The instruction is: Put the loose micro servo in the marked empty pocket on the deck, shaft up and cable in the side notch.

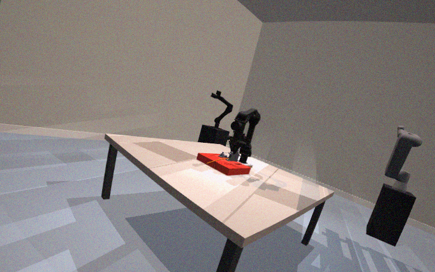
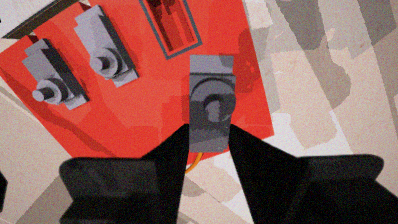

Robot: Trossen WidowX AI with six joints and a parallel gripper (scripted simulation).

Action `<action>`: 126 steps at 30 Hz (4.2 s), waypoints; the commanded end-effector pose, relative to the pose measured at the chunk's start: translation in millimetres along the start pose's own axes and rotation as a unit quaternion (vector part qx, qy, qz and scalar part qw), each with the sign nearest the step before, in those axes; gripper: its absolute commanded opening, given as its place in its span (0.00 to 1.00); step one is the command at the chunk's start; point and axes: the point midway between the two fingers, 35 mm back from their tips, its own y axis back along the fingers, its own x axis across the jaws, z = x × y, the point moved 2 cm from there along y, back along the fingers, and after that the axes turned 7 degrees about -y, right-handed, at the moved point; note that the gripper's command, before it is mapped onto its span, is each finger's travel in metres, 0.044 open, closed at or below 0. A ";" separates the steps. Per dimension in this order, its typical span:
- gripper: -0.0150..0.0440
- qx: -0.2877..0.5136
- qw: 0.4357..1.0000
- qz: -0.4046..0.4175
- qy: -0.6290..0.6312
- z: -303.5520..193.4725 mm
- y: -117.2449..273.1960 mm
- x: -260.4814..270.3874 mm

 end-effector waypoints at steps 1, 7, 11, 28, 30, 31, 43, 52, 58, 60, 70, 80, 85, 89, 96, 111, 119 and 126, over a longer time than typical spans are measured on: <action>0.25 -0.002 0.998 -0.002 -0.069 0.7 0.8 -0.3; 0.25 -0.002 0.985 -0.002 -0.173 0.7 0.8 -0.2; 0.25 -0.002 0.971 -0.001 -0.241 0.6 0.8 -0.2; 0.25 -0.002 0.858 -0.001 -0.513 0.6 0.8 -0.2; 0.25 -0.002 0.840 -0.001 -0.543 0.6 0.8 -0.2; 0.25 -0.002 0.830 -0.001 -0.557 0.6 0.8 -0.2; 0.25 -0.002 0.697 0.000 -0.717 0.6 0.9 -0.2; 0.25 -0.002 0.577 0.000 -0.817 0.6 0.9 -0.2; 0.25 -0.002 0.488 0.000 -0.873 0.6 0.9 -0.2; 0.25 -0.002 0.458 0.000 -0.889 0.6 0.9 -0.2; 0.25 -0.002 0.297 0.001 -0.955 0.7 0.9 -0.2; 0.25 -0.002 0.205 0.001 -0.979 0.7 0.9 -0.2; 0.25 -0.002 0.205 0.001 -0.979 4.3 0.9 1.8; 0.25 -0.002 0.205 0.002 -0.979 16.9 0.9 9.2; 0.25 -0.002 0.205 0.003 -0.979 44.9 0.8 25.5; 0.25 -0.001 0.204 0.005 -0.979 94.9 0.5 55.1; 0.25 -0.001 0.204 0.005 -0.979 94.7 -7.5 54.6; 0.25 -0.001 0.204 0.005 -0.979 94.7 -18.4 54.2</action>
